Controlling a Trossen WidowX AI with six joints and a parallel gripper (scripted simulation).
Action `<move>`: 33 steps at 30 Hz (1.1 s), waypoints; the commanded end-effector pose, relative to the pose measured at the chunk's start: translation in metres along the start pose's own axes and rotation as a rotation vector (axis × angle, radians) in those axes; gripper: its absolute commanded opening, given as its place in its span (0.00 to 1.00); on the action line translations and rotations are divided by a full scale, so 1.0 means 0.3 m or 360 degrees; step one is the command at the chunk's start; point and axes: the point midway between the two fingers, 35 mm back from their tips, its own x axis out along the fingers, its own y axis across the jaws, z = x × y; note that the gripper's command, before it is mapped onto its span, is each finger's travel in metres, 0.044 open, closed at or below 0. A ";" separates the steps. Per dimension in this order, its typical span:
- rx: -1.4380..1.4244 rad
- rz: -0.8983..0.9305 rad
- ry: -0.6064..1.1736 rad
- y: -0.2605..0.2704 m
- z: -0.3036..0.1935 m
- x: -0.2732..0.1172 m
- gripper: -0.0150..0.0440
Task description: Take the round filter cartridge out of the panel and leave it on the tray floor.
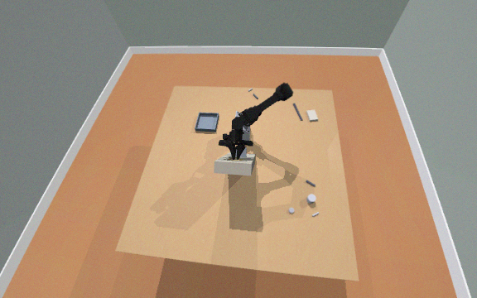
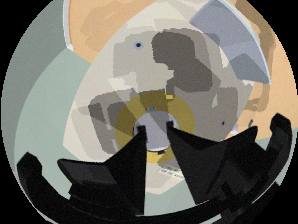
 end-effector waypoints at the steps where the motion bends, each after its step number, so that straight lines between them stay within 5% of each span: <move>1: 0.0005 -0.0001 -0.0003 -0.002 0.002 0.004 0.44; 33: 0.0005 -0.0001 -0.0002 -0.002 0.001 0.052 0.44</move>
